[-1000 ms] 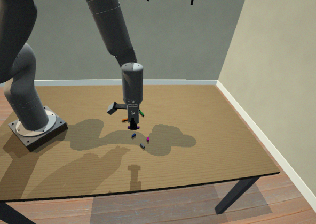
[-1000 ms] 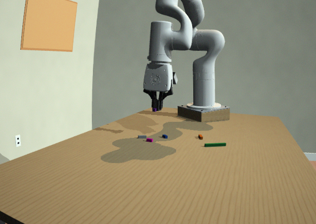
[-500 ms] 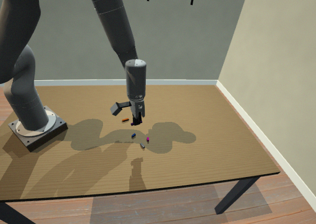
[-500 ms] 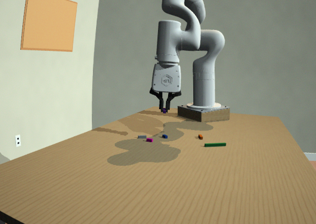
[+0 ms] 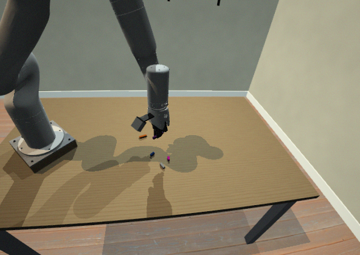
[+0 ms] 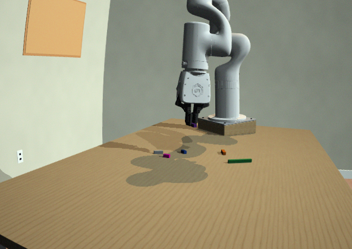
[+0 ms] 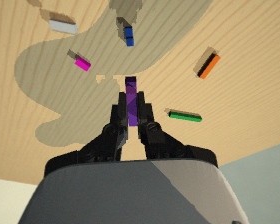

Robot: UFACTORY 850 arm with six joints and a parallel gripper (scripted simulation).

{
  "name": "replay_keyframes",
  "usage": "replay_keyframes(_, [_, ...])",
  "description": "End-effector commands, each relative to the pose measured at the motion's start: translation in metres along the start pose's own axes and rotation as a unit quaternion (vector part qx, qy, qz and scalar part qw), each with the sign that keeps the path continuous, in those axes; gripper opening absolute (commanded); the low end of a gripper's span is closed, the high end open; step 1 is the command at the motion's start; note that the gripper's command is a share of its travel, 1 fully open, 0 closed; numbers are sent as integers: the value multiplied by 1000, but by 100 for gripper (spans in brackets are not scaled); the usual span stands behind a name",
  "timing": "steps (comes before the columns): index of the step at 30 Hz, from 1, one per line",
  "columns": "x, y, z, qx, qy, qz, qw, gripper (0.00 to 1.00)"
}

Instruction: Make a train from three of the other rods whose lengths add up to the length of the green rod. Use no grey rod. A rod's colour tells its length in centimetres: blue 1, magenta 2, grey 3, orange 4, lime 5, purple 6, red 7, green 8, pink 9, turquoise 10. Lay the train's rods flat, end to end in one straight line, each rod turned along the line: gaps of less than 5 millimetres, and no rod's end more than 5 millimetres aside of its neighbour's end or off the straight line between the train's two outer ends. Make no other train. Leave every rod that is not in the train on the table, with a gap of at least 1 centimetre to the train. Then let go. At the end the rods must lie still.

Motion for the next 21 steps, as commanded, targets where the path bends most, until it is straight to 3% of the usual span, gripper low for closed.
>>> replay_keyframes(1, [0,3,-1,-4,9,-18,1000,4])
replay_keyframes(14, [0,3,0,-4,9,-19,1000,4])
replay_keyframes(21, [0,3,12,-4,10,-24,1000,4])
Point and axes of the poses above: the point where the finger pads meet when closed, its own z axis out along the fingers, its own x axis across the jaws, y = z × x, the point moved 5 cm from there along -z, back along the fingers, and after that the axes turned 5 degrees about z, right-handed, at the moved point
